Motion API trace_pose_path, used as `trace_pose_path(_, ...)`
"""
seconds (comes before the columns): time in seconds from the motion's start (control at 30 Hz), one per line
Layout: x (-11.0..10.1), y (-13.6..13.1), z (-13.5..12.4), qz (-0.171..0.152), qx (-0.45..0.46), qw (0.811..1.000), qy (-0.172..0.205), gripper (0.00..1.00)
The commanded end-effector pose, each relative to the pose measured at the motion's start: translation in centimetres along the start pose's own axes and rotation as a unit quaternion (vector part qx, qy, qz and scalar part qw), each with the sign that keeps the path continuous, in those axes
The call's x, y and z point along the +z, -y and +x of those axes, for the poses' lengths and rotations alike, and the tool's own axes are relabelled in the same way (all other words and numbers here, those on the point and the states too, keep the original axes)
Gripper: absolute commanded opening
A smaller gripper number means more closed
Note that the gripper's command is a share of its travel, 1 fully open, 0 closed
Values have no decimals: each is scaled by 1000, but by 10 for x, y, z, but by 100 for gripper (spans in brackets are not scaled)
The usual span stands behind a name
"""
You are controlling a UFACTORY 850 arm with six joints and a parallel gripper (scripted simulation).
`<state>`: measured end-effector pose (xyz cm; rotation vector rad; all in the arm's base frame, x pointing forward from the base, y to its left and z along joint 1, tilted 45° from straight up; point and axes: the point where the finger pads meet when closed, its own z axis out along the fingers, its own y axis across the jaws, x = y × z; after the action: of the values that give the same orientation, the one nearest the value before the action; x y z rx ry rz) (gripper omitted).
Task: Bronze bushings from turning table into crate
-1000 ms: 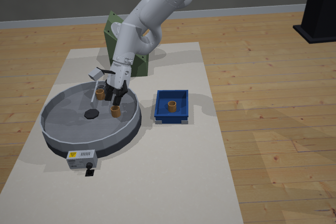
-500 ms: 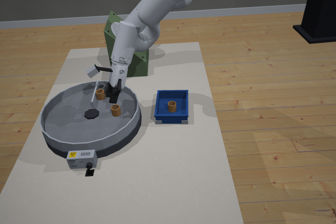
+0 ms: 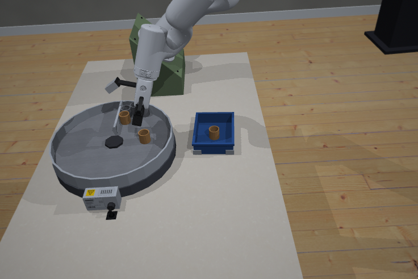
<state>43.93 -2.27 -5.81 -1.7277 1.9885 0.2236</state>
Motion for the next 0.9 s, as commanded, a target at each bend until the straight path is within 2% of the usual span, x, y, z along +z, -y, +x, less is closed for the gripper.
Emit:
trace_pose_path(0.0,0,-9,2,-37,67,997,24,62)
trace_pose_path(0.27,-2,-19,5,-70,158,984,47,62)
trace_pose_path(0.33,-2,-19,5,-70,158,984,47,62)
trace_pose_path(0.87,-4,-37,11,-125,304,941,80,62)
